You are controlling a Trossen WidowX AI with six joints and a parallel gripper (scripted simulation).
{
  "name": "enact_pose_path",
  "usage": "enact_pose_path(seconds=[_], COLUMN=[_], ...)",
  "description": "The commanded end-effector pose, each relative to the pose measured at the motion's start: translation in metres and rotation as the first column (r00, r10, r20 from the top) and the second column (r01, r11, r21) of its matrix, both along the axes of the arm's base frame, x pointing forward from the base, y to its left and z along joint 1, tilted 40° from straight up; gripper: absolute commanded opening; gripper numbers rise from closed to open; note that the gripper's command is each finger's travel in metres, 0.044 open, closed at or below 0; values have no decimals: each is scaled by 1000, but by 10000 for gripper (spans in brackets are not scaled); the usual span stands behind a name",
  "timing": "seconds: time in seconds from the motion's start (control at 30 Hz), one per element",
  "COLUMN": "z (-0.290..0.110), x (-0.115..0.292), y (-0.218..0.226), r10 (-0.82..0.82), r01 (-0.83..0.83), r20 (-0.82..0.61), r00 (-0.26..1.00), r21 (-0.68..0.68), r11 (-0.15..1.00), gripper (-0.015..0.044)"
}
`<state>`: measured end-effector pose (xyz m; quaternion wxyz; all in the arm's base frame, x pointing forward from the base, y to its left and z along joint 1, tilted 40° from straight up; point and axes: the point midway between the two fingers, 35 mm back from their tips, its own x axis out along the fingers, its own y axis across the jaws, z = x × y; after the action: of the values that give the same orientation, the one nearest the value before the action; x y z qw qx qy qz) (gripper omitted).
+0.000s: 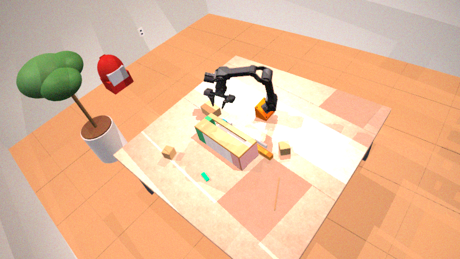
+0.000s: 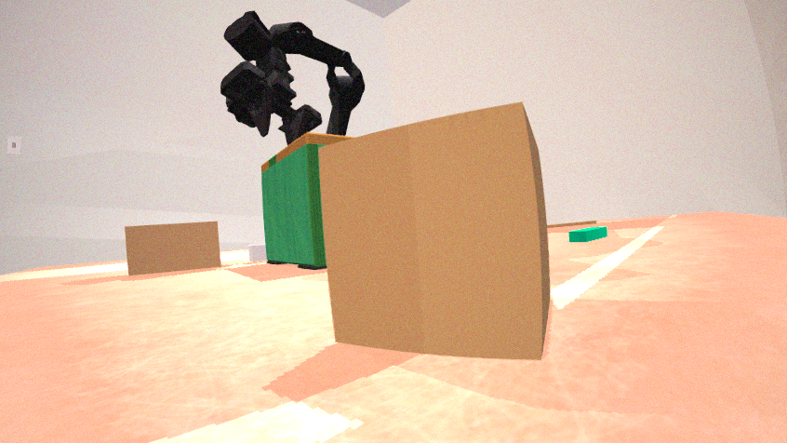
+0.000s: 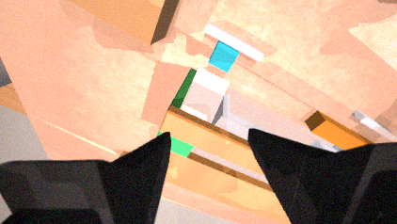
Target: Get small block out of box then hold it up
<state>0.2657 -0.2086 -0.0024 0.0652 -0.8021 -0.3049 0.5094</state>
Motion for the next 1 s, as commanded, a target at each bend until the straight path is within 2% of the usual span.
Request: enact_pose_path(seconds=[0.0, 0.4, 0.63, 0.97], z=[-8, -10, -77, -88], x=[-5, -5, -9, -11], y=[2, 3, 53, 63], r10=[-331, -331, -331, -331], r01=[377, 377, 377, 376], r20=[-261, -261, -260, -260], r00=[907, 907, 907, 907], r21=[149, 149, 151, 151], r11=[914, 914, 914, 914], gripper=[285, 285, 285, 285])
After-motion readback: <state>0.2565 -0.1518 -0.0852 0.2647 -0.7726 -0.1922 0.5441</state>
